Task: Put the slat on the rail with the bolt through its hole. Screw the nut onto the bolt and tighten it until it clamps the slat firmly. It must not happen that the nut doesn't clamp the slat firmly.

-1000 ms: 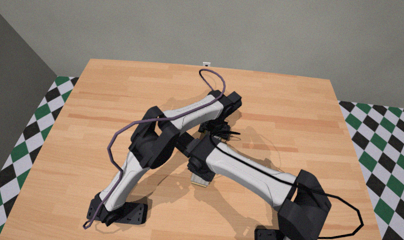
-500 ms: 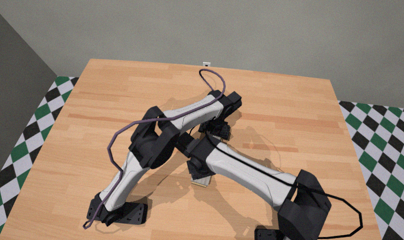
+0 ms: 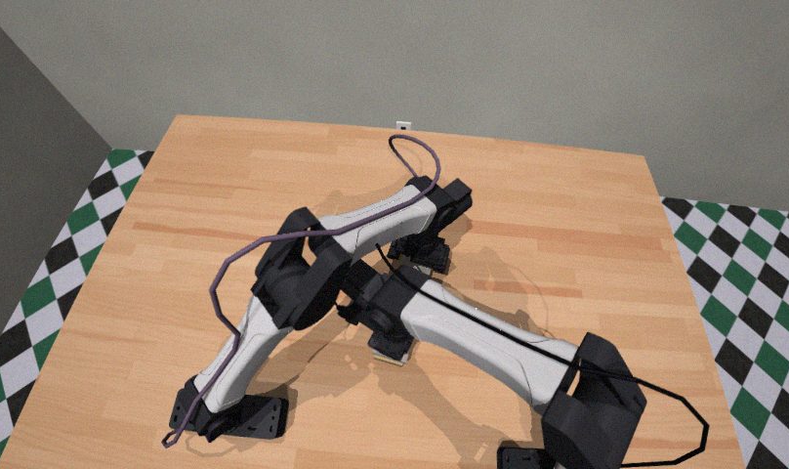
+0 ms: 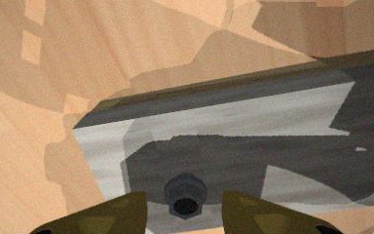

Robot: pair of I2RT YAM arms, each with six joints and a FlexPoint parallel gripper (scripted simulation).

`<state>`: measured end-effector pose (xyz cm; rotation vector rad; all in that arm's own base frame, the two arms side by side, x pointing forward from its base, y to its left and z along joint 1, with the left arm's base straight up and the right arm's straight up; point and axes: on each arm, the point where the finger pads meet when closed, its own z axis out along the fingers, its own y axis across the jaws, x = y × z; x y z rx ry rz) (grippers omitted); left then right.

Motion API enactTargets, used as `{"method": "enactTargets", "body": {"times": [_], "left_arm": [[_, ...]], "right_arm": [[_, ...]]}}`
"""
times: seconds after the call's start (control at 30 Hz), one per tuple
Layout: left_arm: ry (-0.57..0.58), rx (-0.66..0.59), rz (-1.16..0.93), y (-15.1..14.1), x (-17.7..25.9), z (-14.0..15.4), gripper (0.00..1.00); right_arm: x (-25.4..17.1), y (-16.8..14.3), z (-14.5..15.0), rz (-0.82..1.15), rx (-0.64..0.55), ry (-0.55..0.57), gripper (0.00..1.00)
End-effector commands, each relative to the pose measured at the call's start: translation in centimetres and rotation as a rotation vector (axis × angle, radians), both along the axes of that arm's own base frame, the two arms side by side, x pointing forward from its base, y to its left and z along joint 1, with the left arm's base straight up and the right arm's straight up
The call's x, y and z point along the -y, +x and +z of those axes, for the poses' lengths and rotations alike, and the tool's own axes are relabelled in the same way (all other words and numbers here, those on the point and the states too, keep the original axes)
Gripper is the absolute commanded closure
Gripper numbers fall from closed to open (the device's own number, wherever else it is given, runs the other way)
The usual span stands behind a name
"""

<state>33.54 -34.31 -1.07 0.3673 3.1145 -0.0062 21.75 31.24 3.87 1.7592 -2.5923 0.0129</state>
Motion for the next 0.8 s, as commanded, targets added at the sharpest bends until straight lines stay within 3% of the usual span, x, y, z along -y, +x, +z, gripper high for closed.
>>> {"method": "enactTargets", "body": {"times": [0.0,0.4,0.77], "left_arm": [[-0.014,0.014,0.001,0.27,0.23,0.74,0.33],[-0.014,0.014,0.001,0.27,0.23,0.74,0.33],[-0.014,0.014,0.001,0.27,0.23,0.74,0.33]], "right_arm": [[-0.7,0.35,2.12,0.346,0.021,0.038,0.64],[-0.66,0.21,2.21,1.012,0.026,0.037,0.64],[-0.66,0.21,2.21,1.012,0.026,0.037,0.64]]}}
